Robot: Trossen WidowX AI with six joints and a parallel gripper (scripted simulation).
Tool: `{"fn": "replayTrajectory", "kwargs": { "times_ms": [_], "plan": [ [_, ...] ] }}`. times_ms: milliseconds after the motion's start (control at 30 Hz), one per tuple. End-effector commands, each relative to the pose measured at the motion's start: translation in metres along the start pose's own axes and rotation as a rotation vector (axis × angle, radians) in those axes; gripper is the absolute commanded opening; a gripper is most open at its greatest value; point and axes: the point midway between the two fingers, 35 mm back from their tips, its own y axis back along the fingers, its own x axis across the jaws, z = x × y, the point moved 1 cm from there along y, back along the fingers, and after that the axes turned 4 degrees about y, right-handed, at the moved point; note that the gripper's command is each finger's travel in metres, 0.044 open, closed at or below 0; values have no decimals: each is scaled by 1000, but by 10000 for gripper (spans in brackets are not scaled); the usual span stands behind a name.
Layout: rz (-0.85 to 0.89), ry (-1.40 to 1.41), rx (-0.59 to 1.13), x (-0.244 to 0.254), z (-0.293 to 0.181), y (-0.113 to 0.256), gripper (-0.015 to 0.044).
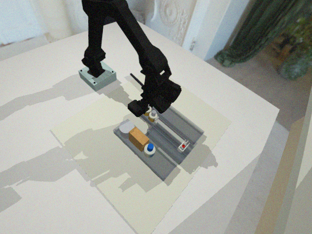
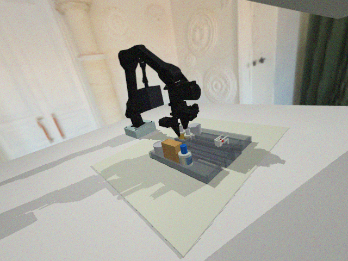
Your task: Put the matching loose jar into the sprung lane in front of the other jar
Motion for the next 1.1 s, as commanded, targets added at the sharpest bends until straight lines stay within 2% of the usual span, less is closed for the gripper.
{"fn": "replayTrajectory", "kwargs": {
  "times_ms": [0, 1067],
  "plan": [
    [0, 3, -18, 0, 4, -1, 0],
    [0, 4, -18, 0, 1, -9, 0]
  ]
}}
